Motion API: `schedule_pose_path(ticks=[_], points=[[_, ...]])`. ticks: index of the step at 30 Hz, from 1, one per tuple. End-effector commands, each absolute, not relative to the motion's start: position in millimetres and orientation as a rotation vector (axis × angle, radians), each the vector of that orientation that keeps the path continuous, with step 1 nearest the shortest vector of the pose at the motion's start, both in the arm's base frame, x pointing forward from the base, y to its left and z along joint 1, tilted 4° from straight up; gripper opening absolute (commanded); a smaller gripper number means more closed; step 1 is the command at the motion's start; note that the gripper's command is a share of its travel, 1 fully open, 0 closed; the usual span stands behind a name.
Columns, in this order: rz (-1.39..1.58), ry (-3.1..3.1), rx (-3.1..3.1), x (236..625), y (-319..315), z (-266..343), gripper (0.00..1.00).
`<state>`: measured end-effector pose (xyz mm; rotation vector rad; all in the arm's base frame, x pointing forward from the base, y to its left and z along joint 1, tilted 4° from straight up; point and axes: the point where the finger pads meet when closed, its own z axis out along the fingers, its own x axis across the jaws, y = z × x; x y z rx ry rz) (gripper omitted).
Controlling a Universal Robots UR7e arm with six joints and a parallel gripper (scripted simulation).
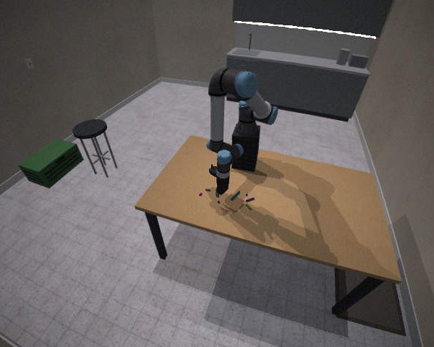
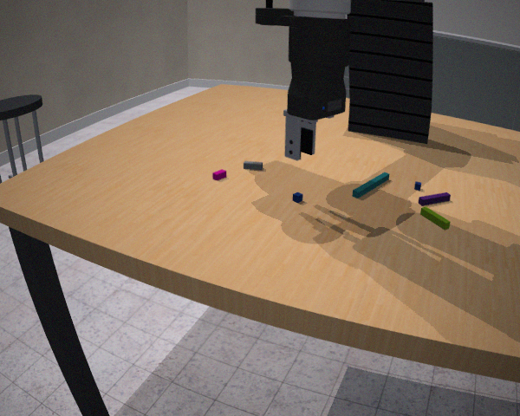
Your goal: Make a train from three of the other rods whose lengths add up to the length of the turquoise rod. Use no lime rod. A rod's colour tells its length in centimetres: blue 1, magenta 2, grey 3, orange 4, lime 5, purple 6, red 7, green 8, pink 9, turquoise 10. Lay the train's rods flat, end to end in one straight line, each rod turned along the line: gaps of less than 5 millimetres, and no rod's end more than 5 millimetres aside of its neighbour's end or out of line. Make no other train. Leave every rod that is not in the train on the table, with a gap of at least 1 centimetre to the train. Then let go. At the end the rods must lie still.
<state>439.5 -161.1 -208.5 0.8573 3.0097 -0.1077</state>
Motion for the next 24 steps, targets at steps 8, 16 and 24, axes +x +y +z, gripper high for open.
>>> schedule_pose_path(ticks=[8,16,24], points=[[-0.109,3.007,0.856,441,-163,-221,0.54],[-0.109,3.007,0.856,440,-164,-230,0.54],[-0.109,3.007,0.856,440,-165,-243,0.54]])
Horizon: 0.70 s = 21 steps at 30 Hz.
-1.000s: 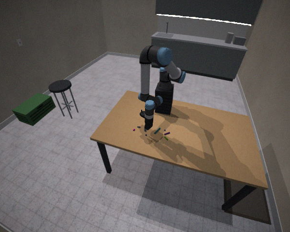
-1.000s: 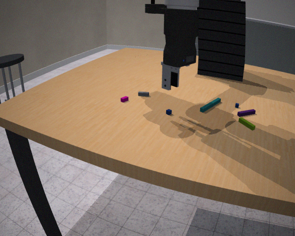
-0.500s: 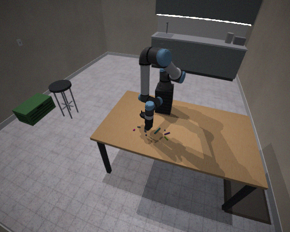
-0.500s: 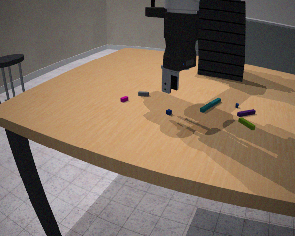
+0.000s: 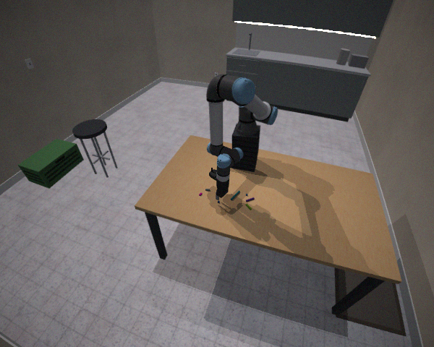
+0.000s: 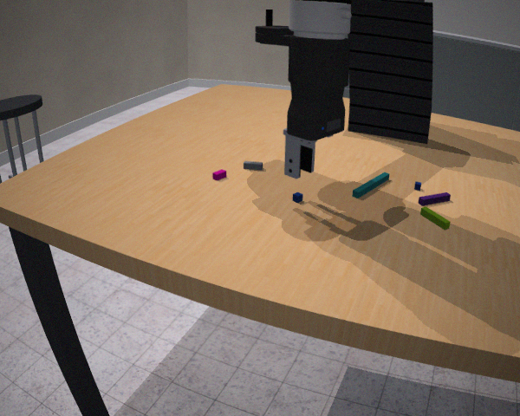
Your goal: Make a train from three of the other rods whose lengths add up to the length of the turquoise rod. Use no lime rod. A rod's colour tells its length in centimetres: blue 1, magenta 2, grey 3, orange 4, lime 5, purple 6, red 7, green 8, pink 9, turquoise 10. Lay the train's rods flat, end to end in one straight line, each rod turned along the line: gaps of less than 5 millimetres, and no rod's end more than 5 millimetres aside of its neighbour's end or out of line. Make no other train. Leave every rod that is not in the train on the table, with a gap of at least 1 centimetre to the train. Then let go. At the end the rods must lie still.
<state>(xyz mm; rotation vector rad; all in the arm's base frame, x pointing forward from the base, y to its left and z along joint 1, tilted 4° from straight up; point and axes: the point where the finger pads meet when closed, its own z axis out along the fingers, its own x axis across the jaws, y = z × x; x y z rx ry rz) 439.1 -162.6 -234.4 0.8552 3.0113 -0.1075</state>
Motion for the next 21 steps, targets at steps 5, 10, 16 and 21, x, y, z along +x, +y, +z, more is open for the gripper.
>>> schedule_pose_path(ticks=[5,10,16,21], points=[[-0.109,3.007,0.856,440,-166,-250,0.54],[-0.109,3.007,0.856,440,-166,-253,0.54],[-0.109,3.007,0.856,440,-166,-257,0.54],[-0.109,3.008,0.856,440,-166,-258,0.54]])
